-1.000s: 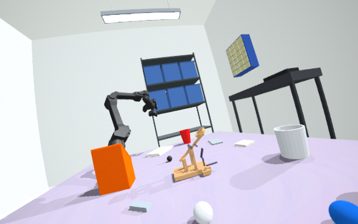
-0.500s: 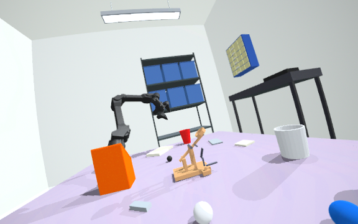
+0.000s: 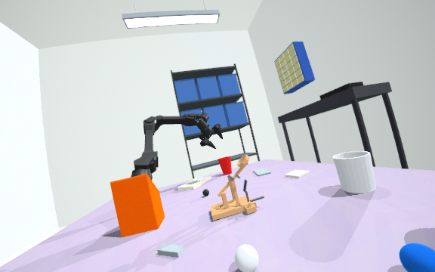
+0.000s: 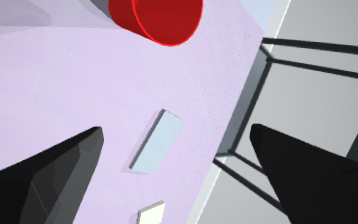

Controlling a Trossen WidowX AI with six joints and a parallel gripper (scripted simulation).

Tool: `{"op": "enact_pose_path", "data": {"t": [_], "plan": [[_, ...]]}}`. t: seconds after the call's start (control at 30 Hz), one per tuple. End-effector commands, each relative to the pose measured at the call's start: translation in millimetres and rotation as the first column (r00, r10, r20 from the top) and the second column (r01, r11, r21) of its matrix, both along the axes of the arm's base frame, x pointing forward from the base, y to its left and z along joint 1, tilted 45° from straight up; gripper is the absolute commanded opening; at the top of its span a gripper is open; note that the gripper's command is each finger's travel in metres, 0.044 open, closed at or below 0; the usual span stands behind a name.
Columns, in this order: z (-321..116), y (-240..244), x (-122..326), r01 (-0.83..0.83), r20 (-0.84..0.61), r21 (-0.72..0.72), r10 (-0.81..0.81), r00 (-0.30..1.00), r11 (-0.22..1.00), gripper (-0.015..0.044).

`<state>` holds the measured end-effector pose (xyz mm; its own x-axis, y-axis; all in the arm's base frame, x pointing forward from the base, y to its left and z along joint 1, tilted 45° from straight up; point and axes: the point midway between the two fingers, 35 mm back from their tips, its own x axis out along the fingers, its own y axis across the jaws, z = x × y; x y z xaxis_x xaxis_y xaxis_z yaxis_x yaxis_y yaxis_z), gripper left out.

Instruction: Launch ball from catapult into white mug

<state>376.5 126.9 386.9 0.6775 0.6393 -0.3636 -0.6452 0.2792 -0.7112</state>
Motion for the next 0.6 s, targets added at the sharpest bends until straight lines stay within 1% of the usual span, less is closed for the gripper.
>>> {"op": "enact_pose_path", "data": {"t": [0.0,0.3,0.57], "plan": [[-25,-15,13,0.049,-0.101,0.016,-0.047,0.994,0.999,0.0440],[-82,-54,36,0.182,-0.320,0.037,-0.161,0.934,0.983,0.0440],[-127,-86,43,0.290,-0.488,0.041,-0.235,0.841,0.956,0.0440]]}}
